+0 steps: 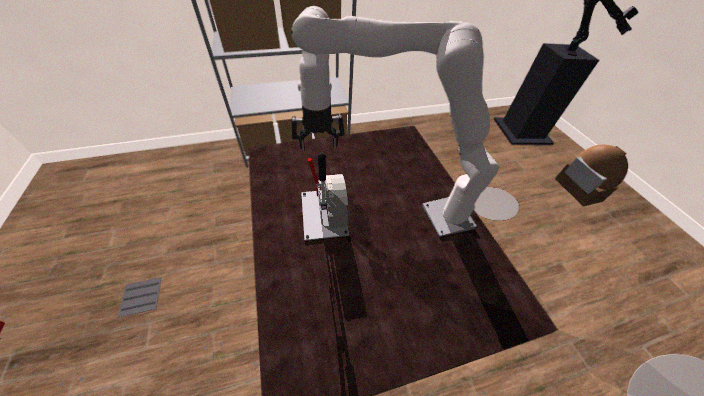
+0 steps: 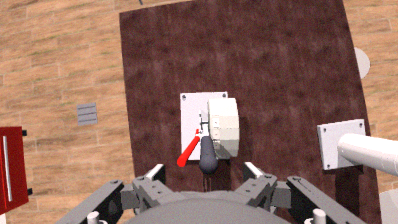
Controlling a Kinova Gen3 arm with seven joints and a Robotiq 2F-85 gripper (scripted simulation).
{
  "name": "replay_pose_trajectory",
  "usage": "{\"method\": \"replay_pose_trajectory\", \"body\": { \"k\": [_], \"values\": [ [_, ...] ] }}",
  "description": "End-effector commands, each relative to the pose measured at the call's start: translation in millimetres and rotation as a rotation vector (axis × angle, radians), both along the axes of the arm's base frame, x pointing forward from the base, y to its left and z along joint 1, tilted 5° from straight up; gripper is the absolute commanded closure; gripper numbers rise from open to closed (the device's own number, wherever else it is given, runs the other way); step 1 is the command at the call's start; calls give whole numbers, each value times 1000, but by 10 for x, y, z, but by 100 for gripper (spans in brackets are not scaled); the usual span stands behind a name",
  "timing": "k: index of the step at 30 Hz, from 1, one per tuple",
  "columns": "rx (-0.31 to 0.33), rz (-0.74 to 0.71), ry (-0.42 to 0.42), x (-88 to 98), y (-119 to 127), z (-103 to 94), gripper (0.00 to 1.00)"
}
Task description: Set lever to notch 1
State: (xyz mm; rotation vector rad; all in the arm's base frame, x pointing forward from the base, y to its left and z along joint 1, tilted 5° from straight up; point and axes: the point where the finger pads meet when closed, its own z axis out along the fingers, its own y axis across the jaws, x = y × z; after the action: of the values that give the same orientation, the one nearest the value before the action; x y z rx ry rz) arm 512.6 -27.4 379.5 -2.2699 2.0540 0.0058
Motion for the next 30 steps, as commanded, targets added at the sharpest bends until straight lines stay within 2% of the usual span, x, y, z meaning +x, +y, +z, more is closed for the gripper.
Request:
{"method": "replay_pose_trajectory", "body": {
  "k": [1,30],
  "values": [
    [0,0,-2,0,-1,10,2],
    [0,0,-2,2,0,-21,2]
  ]
}}
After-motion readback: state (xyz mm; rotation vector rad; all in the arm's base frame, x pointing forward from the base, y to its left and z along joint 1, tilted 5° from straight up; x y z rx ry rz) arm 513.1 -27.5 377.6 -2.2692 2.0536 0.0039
